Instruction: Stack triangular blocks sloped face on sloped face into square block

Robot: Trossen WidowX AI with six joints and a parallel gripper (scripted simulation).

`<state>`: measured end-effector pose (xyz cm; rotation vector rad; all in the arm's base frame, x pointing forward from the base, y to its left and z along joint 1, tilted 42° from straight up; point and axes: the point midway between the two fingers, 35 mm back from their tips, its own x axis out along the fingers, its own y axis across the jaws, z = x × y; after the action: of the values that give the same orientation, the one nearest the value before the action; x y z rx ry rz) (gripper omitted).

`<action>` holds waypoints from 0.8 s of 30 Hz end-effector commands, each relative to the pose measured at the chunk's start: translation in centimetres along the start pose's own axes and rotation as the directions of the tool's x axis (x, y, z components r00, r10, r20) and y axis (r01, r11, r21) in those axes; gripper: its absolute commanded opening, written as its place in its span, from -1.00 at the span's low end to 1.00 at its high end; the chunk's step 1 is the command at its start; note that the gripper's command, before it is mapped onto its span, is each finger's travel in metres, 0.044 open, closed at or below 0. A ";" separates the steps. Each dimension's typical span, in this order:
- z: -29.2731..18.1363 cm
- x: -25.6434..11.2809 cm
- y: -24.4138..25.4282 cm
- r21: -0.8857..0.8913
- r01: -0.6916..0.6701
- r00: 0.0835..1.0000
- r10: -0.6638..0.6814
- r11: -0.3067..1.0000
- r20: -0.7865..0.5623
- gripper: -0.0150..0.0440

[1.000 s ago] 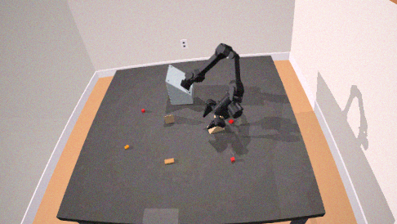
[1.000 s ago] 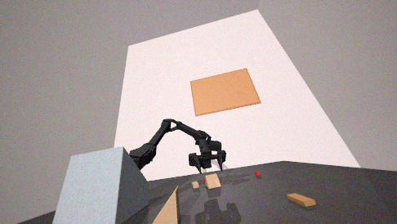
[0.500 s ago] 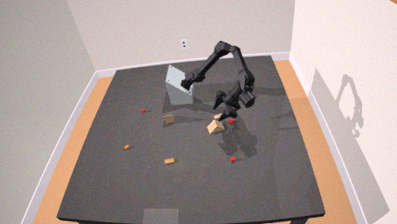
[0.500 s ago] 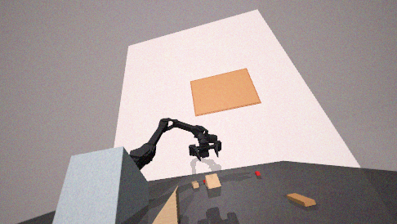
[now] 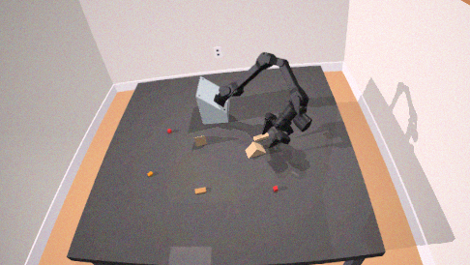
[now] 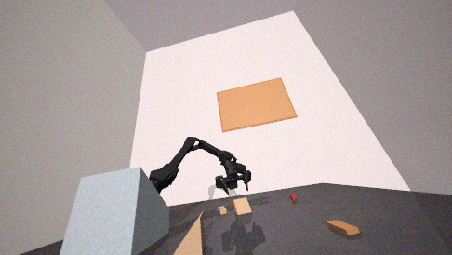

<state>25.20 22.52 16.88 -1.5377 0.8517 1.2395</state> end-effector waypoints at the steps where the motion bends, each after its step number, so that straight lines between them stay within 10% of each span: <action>1: -0.1 3.1 0.4 -0.008 -0.025 1.000 0.025 1.000 -0.015 1.00; 17: -0.4 7.3 0.9 -0.008 -0.027 1.000 0.027 1.000 -0.016 1.00; 24: -0.4 7.2 0.8 -0.003 -0.025 1.000 0.025 1.000 -0.018 0.38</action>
<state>26.31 22.18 9.75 -1.5468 0.8832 1.2470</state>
